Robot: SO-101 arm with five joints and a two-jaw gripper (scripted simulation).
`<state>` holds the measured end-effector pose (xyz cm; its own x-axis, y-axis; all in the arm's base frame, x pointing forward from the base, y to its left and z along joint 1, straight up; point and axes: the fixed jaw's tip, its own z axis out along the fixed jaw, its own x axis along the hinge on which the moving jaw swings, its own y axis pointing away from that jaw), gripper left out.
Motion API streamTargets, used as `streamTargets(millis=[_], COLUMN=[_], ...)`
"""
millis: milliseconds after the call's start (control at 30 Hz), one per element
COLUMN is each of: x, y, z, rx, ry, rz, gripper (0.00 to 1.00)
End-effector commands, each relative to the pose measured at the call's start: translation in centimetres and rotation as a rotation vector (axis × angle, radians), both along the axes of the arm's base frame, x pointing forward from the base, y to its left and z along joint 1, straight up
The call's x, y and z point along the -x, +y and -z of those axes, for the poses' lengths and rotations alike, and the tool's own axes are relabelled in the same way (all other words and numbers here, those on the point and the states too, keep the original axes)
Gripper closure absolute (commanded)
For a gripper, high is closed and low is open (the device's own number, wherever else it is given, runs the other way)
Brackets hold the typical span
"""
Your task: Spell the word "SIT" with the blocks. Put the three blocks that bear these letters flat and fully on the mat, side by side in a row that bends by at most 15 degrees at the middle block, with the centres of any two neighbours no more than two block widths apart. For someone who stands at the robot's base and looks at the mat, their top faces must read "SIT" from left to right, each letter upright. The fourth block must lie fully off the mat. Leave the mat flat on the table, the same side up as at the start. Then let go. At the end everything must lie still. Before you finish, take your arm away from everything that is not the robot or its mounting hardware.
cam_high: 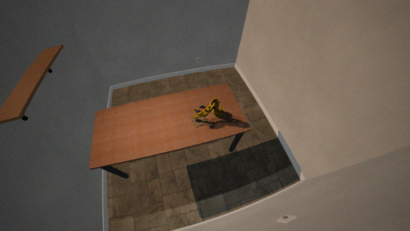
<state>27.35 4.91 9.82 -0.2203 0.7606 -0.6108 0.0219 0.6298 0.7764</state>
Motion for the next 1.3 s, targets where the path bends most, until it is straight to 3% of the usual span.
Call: streamTargets(millis=[0, 333, 400, 567, 967, 1267], x=[-3.0, -4.3, -4.3, -4.2, -3.0, -0.9], y=[0.8, 1.1, 1.1, 1.2, 1.2, 0.9], z=[-3.0, -3.4, -3.4, -3.9, -5.1, -6.2], rx=[0.060, 0.243, 0.243, 0.322, 0.388, 0.460], ry=[0.011, 0.177, 0.177, 0.254, 0.341, 0.424], rz=[-0.017, -0.067, -0.067, -0.100, -0.144, -0.194], gripper=[0.65, 0.65, 0.65, 0.65, 0.65, 0.65])
